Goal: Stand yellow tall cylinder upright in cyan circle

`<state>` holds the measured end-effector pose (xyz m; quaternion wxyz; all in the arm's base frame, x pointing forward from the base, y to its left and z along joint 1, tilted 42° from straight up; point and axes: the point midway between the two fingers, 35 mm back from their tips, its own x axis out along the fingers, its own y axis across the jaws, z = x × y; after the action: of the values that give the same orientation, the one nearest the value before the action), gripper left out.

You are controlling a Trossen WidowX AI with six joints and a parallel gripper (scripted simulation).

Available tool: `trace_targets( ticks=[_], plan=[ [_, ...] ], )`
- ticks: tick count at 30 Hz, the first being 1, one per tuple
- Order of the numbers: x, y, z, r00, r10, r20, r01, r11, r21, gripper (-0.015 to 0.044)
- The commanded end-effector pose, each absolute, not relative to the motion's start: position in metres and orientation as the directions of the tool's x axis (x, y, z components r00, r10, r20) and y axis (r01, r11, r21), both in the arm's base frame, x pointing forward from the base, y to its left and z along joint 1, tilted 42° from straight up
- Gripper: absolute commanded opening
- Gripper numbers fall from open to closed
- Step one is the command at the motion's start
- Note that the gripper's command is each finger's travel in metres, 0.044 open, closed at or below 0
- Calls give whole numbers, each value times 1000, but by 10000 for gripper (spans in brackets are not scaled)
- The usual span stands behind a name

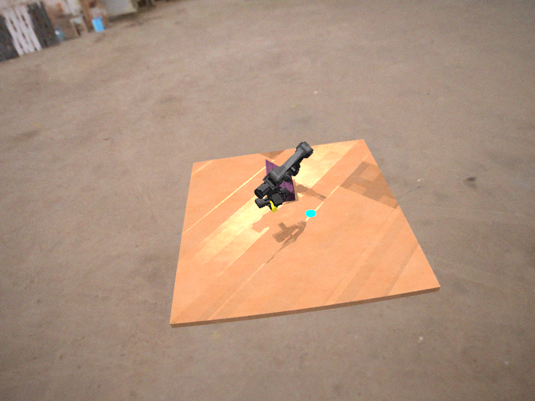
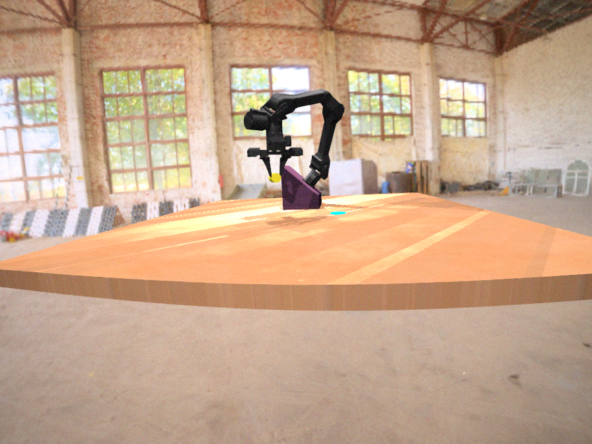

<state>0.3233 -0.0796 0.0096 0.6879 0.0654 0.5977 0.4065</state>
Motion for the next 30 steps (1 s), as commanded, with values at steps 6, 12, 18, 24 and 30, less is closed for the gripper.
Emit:
trace_targets(
  ticks=[6,12,18,24,30],
  plan=[
    [319,-59,31,-45,640,-767,-389,696,604,105],
    [316,-46,45,-45,640,-767,-329,716,616,105],
    [312,-33,59,-44,640,-767,-267,732,627,105],
    [307,-20,71,-44,641,-766,-205,745,635,105],
    [301,-8,83,-44,642,-765,-142,754,641,105]
  ],
)
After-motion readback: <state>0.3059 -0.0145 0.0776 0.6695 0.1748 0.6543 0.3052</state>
